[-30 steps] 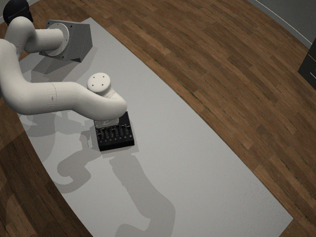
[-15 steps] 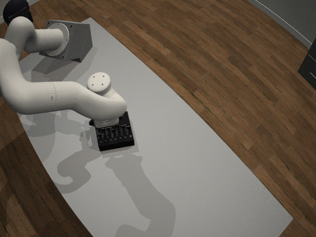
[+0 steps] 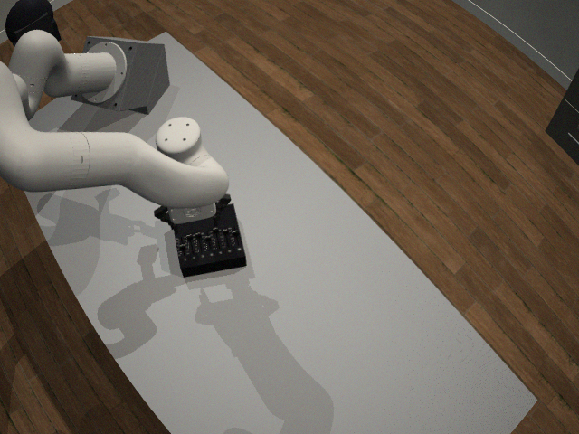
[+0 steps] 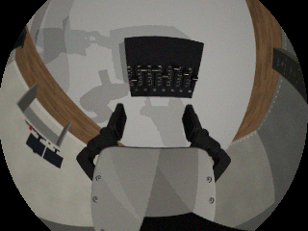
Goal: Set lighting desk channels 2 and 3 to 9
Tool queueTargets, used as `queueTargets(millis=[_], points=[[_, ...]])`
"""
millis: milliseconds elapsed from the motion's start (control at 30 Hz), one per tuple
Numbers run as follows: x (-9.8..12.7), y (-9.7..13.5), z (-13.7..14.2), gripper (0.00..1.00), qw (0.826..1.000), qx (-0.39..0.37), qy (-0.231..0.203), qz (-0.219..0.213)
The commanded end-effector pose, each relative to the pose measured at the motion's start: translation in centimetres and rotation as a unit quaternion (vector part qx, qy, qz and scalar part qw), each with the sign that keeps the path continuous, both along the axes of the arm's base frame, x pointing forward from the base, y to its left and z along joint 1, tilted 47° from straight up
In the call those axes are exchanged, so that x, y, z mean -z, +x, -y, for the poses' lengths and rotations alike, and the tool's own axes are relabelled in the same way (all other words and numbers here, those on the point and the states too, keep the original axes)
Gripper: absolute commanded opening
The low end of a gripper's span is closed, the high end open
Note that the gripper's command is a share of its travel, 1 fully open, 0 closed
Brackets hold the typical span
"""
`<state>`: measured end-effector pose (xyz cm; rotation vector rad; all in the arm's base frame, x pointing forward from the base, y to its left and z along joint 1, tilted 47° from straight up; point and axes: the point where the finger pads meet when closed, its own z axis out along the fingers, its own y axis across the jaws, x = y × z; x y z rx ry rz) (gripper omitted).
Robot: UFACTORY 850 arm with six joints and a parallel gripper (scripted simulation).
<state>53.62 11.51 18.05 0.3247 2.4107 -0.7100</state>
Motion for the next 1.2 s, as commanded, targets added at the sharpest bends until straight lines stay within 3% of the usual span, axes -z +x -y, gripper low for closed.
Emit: queueTargets(millis=[0,1167], points=[[-1.35,-0.89,-1.09,1.00,1.000,0.000,0.000,0.000],[-2.23,-1.51,-1.82,1.00,1.000,0.000,0.000,0.000]])
